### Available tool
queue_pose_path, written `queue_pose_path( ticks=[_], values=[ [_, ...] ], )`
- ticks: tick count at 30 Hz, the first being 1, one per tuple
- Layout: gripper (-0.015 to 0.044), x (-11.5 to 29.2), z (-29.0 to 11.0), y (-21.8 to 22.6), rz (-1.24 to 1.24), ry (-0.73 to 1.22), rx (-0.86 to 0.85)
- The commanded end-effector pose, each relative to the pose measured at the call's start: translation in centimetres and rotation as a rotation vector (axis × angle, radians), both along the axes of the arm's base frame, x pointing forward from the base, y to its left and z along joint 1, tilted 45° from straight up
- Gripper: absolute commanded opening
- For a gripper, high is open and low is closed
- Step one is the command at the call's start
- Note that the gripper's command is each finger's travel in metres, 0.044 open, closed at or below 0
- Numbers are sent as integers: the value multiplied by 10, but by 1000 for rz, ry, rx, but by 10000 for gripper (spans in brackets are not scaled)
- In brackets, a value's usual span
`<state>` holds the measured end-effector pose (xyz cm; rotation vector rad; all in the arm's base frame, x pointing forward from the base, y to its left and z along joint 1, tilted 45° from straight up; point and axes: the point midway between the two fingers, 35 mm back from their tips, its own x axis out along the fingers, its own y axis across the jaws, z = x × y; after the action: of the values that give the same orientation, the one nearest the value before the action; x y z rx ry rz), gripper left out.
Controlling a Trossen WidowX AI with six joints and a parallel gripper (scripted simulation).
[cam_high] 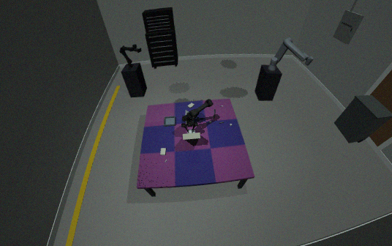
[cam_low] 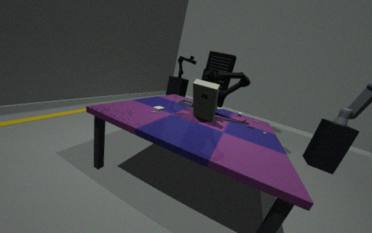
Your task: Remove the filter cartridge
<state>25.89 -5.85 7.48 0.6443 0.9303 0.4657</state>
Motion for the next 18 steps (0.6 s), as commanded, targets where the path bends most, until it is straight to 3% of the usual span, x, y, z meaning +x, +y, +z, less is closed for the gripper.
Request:
queue_pose_path(
  ticks=[1,3,5,15,18],
  values=[
    [305,0,-4,5,-2,6,11],
    [305,0,-4,5,-2,6,11],
    [252,1,-1,2,1,0,1],
    [186,1,-1,2,1,0,1],
    [107,1,-1,2,1,0,1]
  ],
)
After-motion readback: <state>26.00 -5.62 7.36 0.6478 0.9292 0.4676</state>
